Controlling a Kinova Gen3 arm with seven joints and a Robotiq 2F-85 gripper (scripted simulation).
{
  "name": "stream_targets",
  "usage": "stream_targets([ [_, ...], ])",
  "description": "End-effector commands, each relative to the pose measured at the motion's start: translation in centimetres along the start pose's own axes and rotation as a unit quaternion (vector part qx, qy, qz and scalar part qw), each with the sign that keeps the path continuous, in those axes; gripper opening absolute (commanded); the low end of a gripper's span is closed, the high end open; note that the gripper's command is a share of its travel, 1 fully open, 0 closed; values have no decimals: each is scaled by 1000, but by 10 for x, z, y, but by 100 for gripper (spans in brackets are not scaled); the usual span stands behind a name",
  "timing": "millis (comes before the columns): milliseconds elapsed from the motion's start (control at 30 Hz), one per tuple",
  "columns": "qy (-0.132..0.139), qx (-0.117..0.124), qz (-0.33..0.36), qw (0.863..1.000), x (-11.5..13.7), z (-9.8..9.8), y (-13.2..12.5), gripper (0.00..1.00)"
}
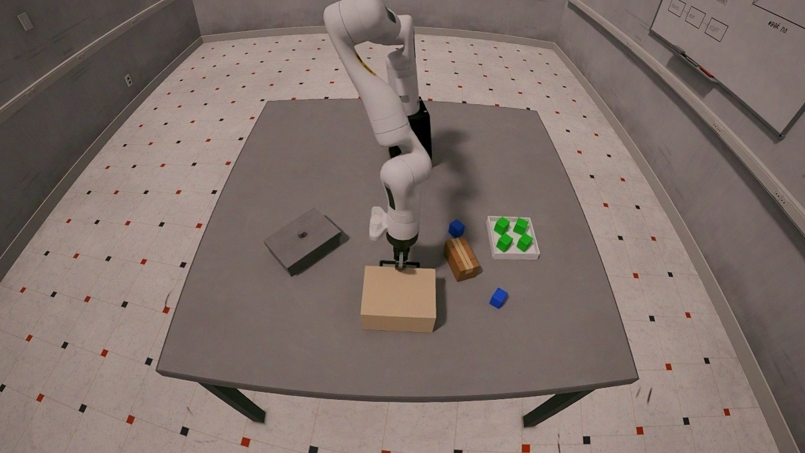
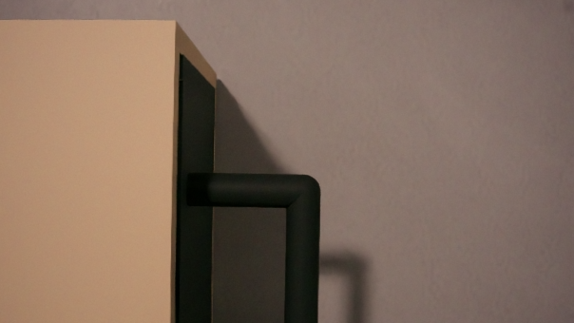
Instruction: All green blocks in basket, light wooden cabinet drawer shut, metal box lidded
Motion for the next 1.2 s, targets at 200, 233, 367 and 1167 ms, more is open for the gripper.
stream_targets([
  [200,0,1,0,1000,0,-12,-1,30],
  [233,0,1,0,1000,0,-14,-1,30],
  [367,0,1,0,1000,0,-25,-1,30],
  [1167,0,1,0,1000,0,-96,-1,30],
])
Point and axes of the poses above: the point where the finger pads meet when closed, its own z axis out along the fingers, its own y axis across the jaws, x = y × z, the point moved 8 cm from there along -z, back along the fingers, and after that the axes turned 5 degrees about z, right-handed, at the moved point
